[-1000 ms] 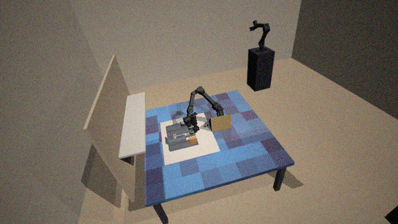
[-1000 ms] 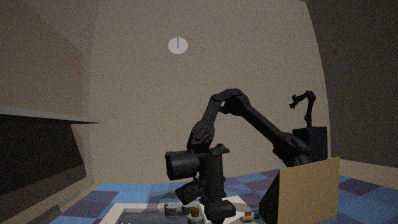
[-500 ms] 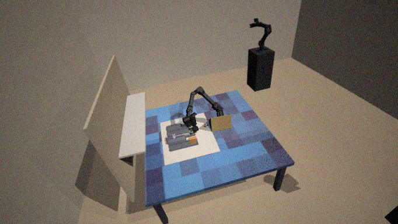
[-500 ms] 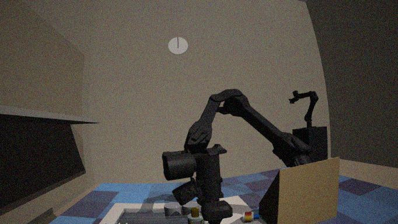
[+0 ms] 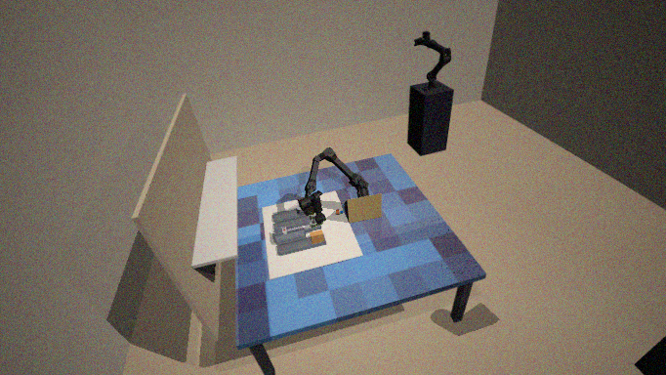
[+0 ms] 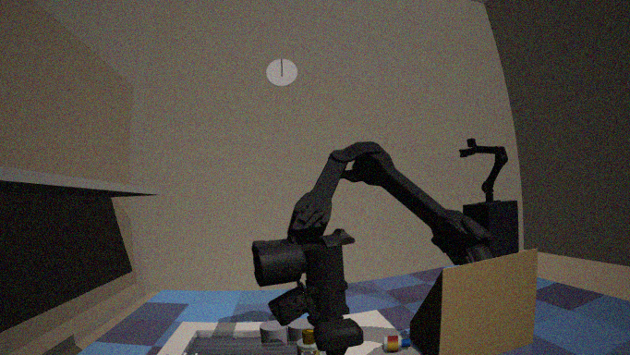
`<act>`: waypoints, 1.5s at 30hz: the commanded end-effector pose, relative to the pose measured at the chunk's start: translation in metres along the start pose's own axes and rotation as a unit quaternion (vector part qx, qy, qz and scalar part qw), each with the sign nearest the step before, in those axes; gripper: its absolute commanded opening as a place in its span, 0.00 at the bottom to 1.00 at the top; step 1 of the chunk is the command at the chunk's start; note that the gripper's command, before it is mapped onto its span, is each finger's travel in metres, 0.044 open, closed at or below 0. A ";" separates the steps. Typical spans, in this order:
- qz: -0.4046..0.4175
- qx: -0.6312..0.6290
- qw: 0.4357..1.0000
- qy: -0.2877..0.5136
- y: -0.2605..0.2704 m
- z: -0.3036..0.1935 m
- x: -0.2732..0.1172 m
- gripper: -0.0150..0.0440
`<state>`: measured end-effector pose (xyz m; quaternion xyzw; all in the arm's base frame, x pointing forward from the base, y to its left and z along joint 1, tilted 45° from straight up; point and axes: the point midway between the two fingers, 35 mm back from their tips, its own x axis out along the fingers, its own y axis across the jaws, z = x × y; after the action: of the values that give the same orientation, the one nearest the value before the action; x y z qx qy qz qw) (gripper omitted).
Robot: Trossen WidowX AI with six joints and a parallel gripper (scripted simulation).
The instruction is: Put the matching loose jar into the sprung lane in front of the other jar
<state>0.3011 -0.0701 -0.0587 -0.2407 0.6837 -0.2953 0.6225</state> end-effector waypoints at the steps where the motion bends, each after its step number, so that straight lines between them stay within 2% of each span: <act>1: -0.002 0.006 1.000 -0.009 -0.002 0.010 -0.002 0.25; 45: -0.002 0.007 1.000 -0.010 -0.005 0.030 -0.006 0.25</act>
<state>0.3214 -0.0714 -0.0558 -0.2397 0.6843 -0.2950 0.6223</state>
